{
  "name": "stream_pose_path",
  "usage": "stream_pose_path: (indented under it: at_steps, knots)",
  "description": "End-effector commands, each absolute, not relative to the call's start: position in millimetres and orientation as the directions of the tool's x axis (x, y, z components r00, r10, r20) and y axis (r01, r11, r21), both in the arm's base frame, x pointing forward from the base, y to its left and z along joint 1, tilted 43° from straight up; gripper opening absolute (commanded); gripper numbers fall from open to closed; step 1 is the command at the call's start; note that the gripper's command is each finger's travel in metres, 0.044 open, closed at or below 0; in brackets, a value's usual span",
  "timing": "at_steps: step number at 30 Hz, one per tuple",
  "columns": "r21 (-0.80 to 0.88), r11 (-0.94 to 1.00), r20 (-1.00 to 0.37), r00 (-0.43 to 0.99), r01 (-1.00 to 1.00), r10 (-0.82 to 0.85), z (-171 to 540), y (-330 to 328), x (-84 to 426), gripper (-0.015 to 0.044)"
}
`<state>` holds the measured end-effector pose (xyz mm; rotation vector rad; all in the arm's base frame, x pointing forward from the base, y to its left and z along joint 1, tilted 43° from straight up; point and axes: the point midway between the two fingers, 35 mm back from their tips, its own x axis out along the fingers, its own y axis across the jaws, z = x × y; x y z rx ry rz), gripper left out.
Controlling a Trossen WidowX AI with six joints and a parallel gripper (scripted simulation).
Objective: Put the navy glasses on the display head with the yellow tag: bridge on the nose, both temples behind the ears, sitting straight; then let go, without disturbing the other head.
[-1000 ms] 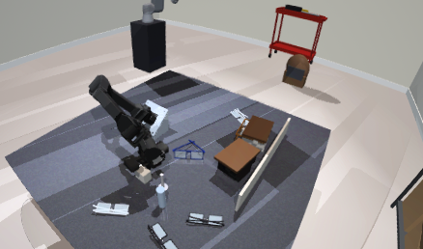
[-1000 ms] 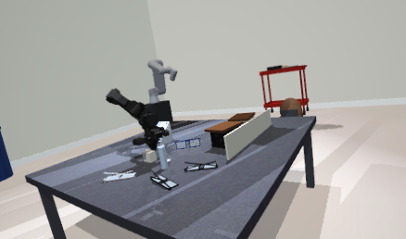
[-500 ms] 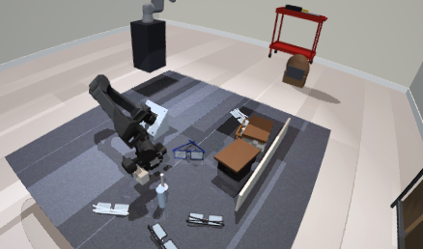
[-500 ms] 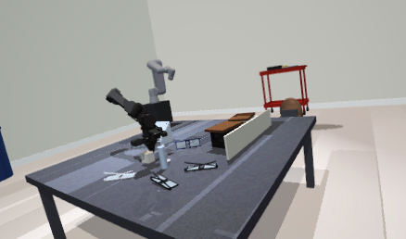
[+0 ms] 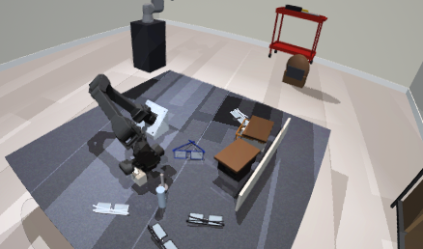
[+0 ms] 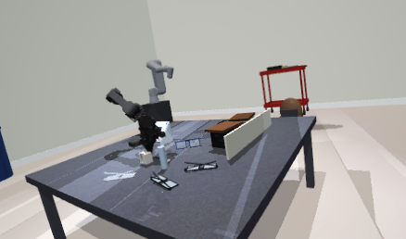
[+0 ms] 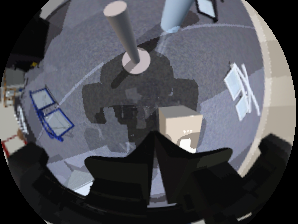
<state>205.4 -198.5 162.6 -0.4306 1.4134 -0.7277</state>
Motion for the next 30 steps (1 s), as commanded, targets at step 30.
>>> stream_pose_path:
  at_steps: [30]
  knots:
    - [-0.659, 0.729, -0.741, 0.003, 0.187, -0.671, 176.8, -135.3, 213.7, 0.0131]
